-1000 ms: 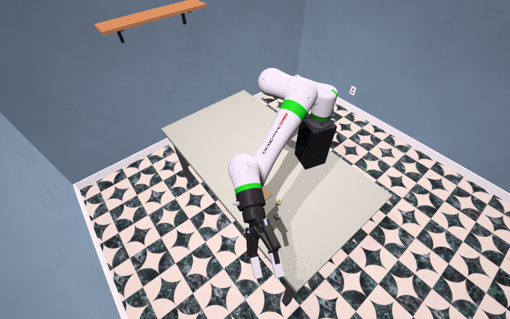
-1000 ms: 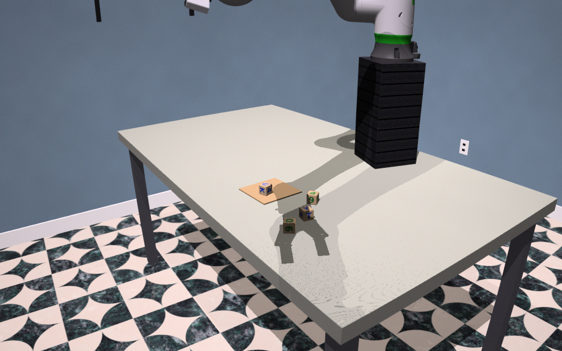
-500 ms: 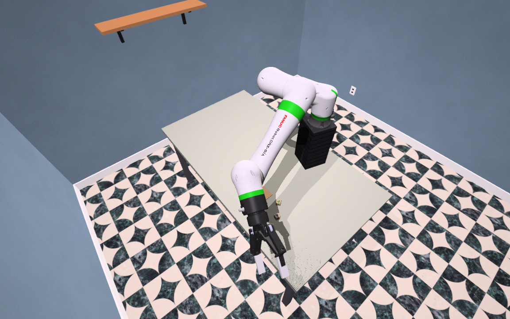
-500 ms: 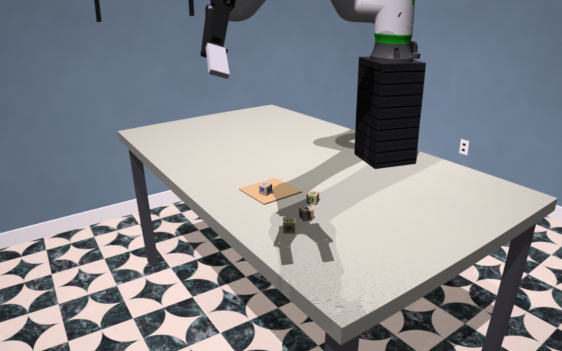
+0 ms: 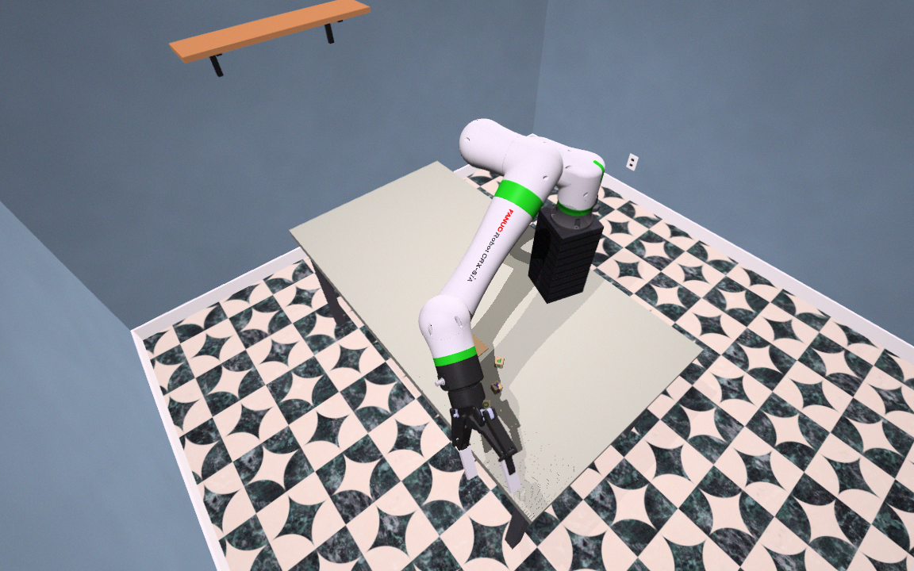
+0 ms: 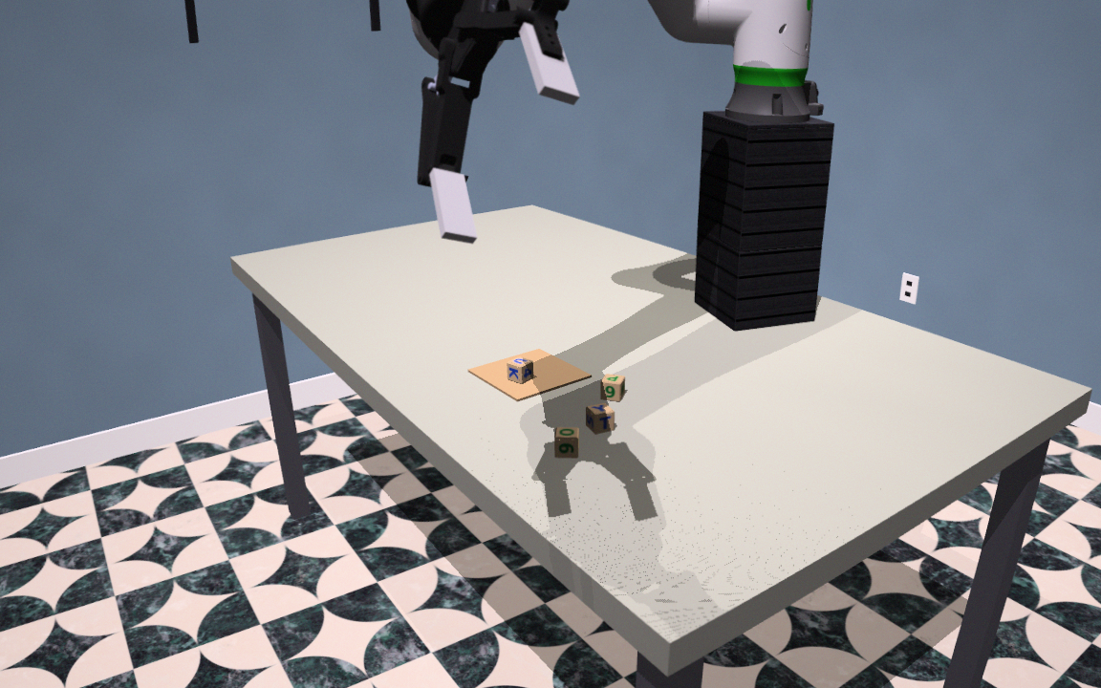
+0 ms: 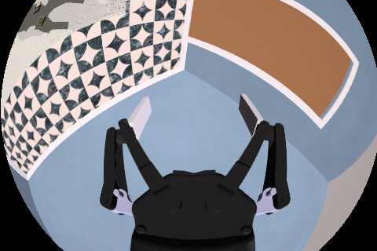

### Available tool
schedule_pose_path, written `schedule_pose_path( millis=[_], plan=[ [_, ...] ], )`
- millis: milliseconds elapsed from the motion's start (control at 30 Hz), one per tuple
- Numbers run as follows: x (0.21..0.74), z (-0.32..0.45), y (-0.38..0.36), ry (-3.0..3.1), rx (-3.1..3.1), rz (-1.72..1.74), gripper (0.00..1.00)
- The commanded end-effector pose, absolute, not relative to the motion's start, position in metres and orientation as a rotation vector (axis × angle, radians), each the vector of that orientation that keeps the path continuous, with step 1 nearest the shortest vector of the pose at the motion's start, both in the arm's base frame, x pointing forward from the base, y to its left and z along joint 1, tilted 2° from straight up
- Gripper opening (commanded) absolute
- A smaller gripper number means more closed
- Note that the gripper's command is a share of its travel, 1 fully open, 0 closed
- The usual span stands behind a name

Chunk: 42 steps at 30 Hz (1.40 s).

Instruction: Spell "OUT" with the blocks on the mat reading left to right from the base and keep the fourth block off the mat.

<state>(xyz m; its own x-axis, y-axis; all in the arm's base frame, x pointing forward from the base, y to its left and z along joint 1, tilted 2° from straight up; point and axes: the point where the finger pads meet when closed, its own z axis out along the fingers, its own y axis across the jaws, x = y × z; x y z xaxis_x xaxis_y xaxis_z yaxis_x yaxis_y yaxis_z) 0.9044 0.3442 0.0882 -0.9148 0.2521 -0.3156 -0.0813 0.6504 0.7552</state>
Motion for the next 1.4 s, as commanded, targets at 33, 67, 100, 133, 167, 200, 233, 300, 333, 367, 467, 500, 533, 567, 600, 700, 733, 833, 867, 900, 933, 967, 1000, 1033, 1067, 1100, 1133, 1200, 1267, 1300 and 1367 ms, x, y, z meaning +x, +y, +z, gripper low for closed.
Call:
schedule_pose_path(
  millis=[33,67,100,133,167,200,233,300,333,367,467,500,533,567,600,700,733,833,867,900,933,967,1000,1033,1067,1100,1133,1200,1267,1300,1367],
  plan=[
    [0.904,0.089,0.344,2.477,0.134,1.159,1.00],
    [0.886,0.051,0.334,2.553,0.111,1.095,1.00],
    [0.878,0.034,0.329,2.587,0.102,1.066,1.00],
    [0.877,0.032,0.328,2.591,0.101,1.062,1.00],
    [0.874,0.027,0.327,2.603,0.098,1.052,1.00],
    [0.869,0.017,0.323,2.623,0.093,1.034,1.00],
    [0.868,0.016,0.323,2.625,0.092,1.032,1.00],
    [0.868,0.016,0.323,2.625,0.092,1.032,1.00],
    [0.868,0.016,0.323,2.625,0.092,1.032,1.00],
    [0.868,0.016,0.323,2.625,0.092,1.032,1.00],
    [0.868,0.016,0.323,2.625,0.092,1.032,1.00],
    [0.868,0.016,0.323,2.625,0.092,1.032,1.00],
    [0.868,0.016,0.323,2.625,0.092,1.032,1.00],
    [0.849,-0.017,0.311,2.694,0.079,0.969,1.00],
    [0.838,-0.035,0.303,2.734,0.072,0.931,1.00],
    [0.831,-0.047,0.297,2.760,0.069,0.907,1.00],
    [0.831,-0.047,0.297,2.760,0.069,0.907,1.00],
    [0.831,-0.047,0.297,2.760,0.069,0.907,1.00],
    [0.831,-0.047,0.297,2.760,0.069,0.907,1.00],
    [0.831,-0.047,0.297,2.760,0.069,0.907,1.00],
    [0.831,-0.047,0.297,2.760,0.069,0.907,1.00],
    [0.831,-0.047,0.297,2.760,0.069,0.907,1.00],
    [0.813,-0.074,0.284,2.822,0.064,0.847,1.00],
    [0.813,-0.074,0.284,2.822,0.064,0.847,1.00],
    [0.813,-0.074,0.284,2.822,0.064,0.847,1.00],
    [0.813,-0.074,0.284,2.822,0.064,0.847,1.00],
    [0.813,-0.074,0.284,2.822,0.064,0.847,1.00],
    [0.813,-0.074,0.284,2.822,0.064,0.847,1.00],
    [0.813,-0.074,0.284,2.822,0.064,0.847,1.00],
    [0.813,-0.074,0.284,2.822,0.064,0.847,1.00],
    [0.778,-0.119,0.258,2.932,0.063,0.736,1.00]
  ],
)
